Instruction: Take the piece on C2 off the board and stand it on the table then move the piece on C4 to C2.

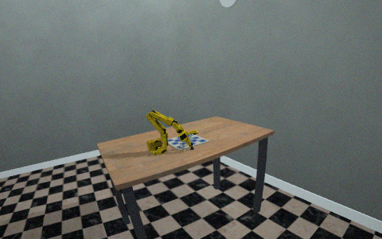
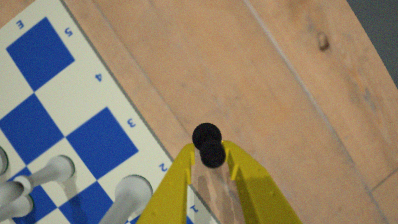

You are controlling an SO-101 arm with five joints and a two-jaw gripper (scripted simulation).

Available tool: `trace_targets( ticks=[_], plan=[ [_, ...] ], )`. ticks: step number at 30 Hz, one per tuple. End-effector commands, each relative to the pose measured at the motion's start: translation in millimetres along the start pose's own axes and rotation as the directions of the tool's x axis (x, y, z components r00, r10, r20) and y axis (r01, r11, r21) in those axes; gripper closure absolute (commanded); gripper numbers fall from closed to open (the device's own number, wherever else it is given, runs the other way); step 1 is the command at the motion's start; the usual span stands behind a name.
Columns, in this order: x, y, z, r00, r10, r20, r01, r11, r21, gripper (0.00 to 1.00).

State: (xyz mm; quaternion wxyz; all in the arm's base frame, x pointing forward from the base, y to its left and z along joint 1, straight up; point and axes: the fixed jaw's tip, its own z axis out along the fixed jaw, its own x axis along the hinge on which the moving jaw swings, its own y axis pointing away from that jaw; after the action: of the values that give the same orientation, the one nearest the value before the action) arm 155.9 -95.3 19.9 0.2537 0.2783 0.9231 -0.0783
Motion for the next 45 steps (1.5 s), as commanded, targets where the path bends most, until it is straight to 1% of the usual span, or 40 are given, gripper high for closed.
trace_targets(
  ticks=[1, 11, 14, 19, 26, 28, 39, 43, 45],
  plan=[
    [-0.9, 1.2, -1.3, 1.0, 0.002, 0.005, -0.002, 1.0, -0.004, 0.9],
    [-2.4, 1.2, -3.6, 1.0, 0.002, 0.005, -0.002, 1.0, -0.004, 0.9],
    [-4.3, 1.2, -6.7, 1.0, 0.002, 0.005, -0.002, 1.0, -0.004, 0.9],
    [-9.2, 1.2, -15.2, 1.0, 0.002, 0.005, -0.002, 1.0, -0.004, 0.9],
    [-18.7, 1.1, -31.9, 1.0, 0.002, 0.006, -0.002, 1.0, -0.004, 0.9],
    [-18.7, 1.1, -31.9, 1.0, 0.002, 0.006, -0.002, 1.0, -0.004, 0.9],
    [-33.3, 1.0, -57.5, 1.0, 0.002, 0.006, -0.002, 1.0, -0.004, 0.9],
    [-36.6, 1.0, -63.3, 1.0, 0.002, 0.006, -0.002, 1.0, -0.004, 0.9],
    [-36.6, 1.0, -63.3, 1.0, 0.002, 0.006, -0.002, 1.0, -0.004, 0.9]
  ],
)
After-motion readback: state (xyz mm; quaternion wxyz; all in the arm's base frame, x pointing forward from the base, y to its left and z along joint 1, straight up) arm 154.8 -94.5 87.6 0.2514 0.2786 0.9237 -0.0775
